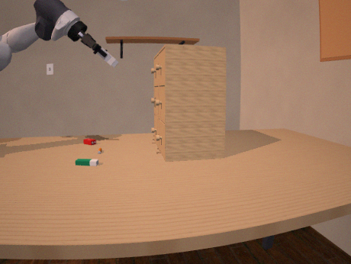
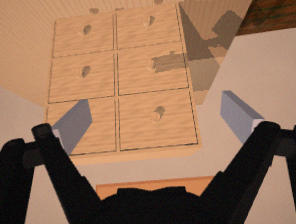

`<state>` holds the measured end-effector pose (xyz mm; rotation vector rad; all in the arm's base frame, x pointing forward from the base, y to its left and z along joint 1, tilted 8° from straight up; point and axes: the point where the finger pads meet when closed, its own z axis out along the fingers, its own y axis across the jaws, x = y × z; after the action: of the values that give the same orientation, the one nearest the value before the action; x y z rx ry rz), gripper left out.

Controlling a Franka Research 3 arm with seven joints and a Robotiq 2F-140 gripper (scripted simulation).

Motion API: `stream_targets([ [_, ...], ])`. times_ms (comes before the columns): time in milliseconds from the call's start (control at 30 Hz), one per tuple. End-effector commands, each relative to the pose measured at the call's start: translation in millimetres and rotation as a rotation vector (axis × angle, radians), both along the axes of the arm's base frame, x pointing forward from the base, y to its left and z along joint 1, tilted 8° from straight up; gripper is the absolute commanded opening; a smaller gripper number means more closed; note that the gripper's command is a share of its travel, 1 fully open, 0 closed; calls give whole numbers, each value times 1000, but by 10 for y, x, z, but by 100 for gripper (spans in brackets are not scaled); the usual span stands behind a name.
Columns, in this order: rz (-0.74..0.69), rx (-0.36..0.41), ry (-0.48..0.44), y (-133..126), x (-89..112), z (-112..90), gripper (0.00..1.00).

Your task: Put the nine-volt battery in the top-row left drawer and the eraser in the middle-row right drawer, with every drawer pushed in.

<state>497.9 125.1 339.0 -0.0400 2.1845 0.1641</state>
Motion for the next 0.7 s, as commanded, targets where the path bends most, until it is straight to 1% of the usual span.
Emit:
stream_targets([
  [0, 11, -36, -117, -47, 109, 95, 100],
  [133, 6, -31, -166, -39, 161, 54, 100],
  [267, 4, -28, -195, -31, 194, 30, 100],
  [633, 2, -26, -212, -31, 212, 16, 100],
  [667, 2, -26, -212, -31, 212, 16, 20],
])
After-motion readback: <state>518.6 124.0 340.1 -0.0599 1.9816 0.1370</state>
